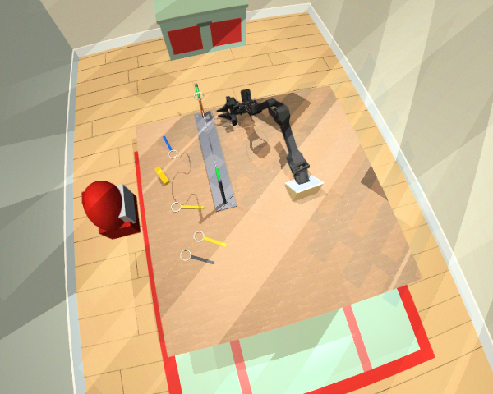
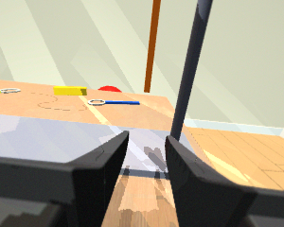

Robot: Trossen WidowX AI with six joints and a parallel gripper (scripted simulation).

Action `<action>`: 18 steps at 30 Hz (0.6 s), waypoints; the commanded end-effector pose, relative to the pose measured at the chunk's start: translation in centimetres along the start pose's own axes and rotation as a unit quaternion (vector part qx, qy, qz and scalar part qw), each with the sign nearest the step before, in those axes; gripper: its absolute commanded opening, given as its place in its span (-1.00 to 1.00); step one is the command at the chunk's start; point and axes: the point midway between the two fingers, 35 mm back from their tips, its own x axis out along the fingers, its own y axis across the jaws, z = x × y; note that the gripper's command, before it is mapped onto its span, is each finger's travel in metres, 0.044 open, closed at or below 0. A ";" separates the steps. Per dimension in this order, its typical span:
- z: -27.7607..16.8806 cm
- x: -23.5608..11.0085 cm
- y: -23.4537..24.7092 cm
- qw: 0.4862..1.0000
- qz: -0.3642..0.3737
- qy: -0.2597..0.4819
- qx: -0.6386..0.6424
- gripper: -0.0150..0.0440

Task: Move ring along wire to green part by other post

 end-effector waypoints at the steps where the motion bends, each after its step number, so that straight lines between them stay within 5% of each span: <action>1: -1.4 -1.0 0.2 1.000 0.014 0.000 0.000 0.05; 10: 3.5 3.7 0.2 1.000 0.011 -0.002 0.001 0.05; 18: 3.6 4.2 0.2 1.000 0.011 -0.003 0.001 0.05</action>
